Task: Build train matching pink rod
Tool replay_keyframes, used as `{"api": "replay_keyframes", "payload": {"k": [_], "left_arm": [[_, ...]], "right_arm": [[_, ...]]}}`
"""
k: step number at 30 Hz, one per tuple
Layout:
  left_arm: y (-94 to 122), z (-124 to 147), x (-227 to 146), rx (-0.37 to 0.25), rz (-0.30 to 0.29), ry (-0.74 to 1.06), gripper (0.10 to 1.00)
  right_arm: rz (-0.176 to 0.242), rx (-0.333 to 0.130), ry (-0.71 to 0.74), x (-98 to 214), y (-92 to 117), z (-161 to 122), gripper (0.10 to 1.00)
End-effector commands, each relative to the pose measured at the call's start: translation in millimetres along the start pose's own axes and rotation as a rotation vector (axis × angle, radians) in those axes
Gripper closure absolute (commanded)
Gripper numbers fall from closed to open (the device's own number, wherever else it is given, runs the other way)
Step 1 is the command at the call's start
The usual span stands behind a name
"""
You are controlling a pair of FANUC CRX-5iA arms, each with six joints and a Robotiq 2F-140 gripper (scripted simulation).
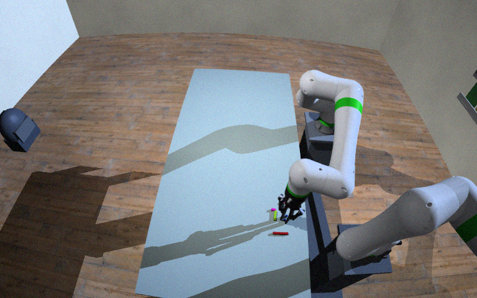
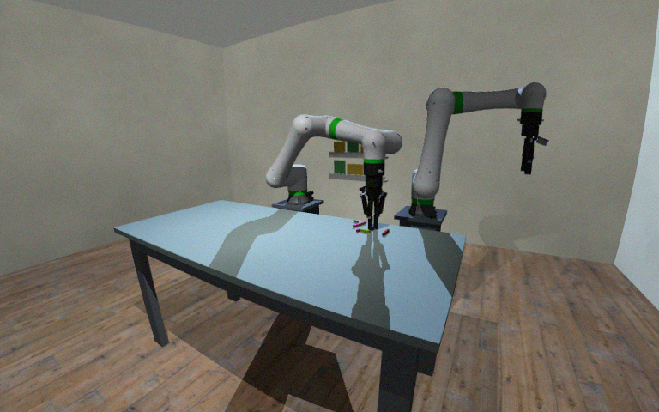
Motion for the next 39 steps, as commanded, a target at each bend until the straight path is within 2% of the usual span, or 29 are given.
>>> {"api": "replay_keyframes", "payload": {"k": [1,14,15,39], "left_arm": [[1.0,-0.2,0.2,0.002,0.001,0.0,0.098],[1.0,-0.2,0.2,0.002,0.001,0.0,0.098],[1.0,-0.2,0.2,0.002,0.001,0.0,0.098],[1.0,-0.2,0.2,0.002,0.001,0.0,0.098]], "right_arm": [[0.0,-0.002,0.0,-0.1,1.4,0.6,0.867],[0.0,-0.002,0.0,-0.1,1.4,0.6,0.867],[0.0,-0.002,0.0,-0.1,1.4,0.6,0.974],[0.0,-0.002,0.0,-0.1,1.4,0.6,0.974]]}}
Point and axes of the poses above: on each arm, the point where the finger pads meet when closed, its own y axis back along the fingers, its own x axis across the jaws, z = x × y, the point moved 3 cm from there along y, back along the fingers, and after that the axes turned 13 degrees about y, right-handed, at the moved point
